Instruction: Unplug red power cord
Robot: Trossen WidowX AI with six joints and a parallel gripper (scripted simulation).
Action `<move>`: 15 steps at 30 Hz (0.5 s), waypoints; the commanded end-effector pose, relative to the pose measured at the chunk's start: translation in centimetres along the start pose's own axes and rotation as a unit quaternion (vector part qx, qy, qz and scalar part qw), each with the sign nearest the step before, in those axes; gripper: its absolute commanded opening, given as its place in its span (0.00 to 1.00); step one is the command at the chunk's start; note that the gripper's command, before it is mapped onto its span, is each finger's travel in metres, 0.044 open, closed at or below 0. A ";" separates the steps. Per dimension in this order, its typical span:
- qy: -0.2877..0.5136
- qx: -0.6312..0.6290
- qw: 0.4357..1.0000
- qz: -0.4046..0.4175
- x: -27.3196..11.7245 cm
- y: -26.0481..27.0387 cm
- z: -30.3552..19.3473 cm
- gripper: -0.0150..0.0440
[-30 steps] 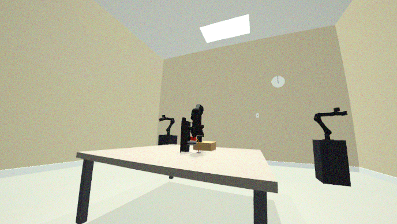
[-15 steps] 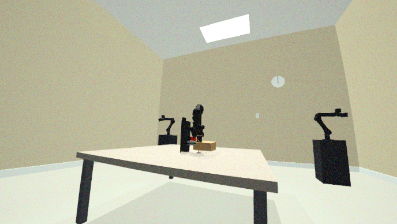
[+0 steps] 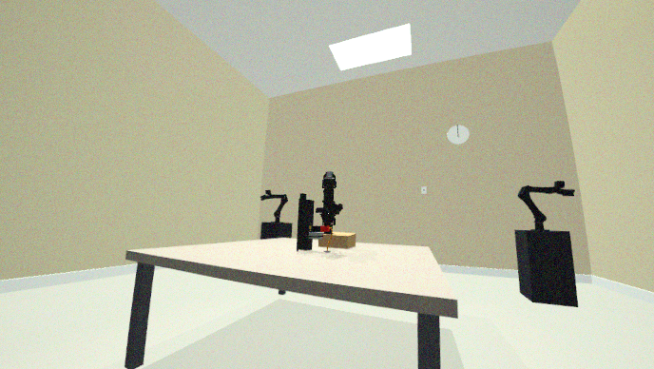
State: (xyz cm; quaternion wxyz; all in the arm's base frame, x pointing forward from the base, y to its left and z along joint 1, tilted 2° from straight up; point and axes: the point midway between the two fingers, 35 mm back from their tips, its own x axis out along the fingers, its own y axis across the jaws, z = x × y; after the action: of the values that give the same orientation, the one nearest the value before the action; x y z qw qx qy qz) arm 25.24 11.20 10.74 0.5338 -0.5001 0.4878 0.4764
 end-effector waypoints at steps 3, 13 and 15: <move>0.000 -0.002 1.000 0.002 0.2 0.2 -0.2 0.74; -0.003 -0.002 1.000 0.002 -1.0 0.2 5.6 1.00; -0.003 -0.002 1.000 0.002 -1.1 0.2 5.8 1.00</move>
State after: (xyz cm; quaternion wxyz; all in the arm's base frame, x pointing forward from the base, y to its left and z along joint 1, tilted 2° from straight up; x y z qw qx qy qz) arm 25.25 15.66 11.47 0.5317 -0.4997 0.4854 0.4816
